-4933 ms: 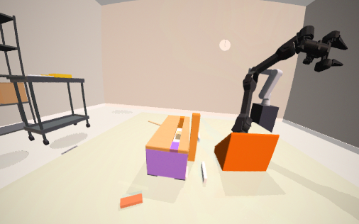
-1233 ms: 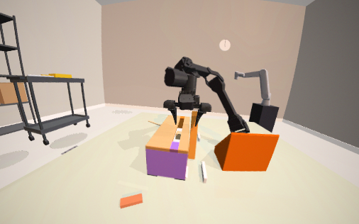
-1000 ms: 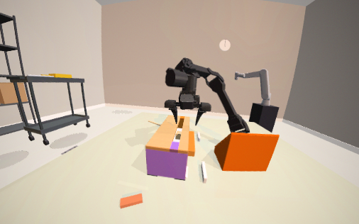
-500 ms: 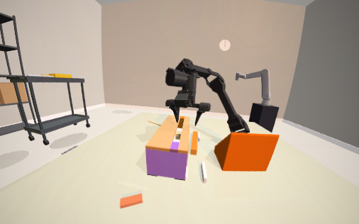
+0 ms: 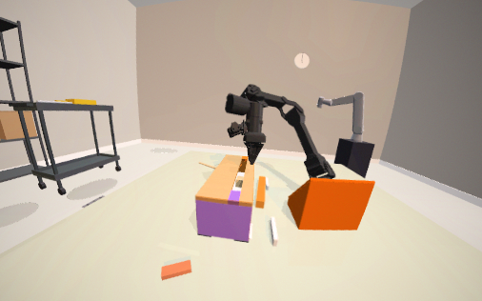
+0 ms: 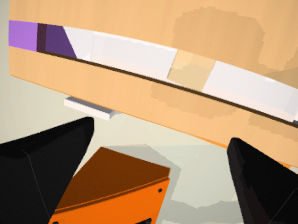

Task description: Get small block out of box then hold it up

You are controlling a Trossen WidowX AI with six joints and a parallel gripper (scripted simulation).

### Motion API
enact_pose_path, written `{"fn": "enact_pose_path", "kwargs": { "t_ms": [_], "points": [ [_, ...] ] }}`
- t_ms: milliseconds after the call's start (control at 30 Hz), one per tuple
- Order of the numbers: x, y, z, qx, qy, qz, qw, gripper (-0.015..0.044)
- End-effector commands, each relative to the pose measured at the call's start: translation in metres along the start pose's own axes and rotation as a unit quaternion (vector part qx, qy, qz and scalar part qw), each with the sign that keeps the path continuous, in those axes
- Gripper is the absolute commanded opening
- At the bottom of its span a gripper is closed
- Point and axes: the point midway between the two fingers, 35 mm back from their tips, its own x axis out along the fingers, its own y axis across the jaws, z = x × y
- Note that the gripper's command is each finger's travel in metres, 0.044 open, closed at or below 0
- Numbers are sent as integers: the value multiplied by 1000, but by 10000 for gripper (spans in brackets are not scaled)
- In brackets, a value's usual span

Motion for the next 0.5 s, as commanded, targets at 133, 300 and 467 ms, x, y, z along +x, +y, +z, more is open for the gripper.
{"fn": "enact_pose_path", "kwargs": {
  "t_ms": [133, 300, 467],
  "points": [
    [2, -36, -18, 594, 35, 51, 802, 400],
    [2, -45, -22, 724, 51, 59, 685, 400],
    [2, -45, -23, 737, 53, 60, 671, 400]
  ]
}}
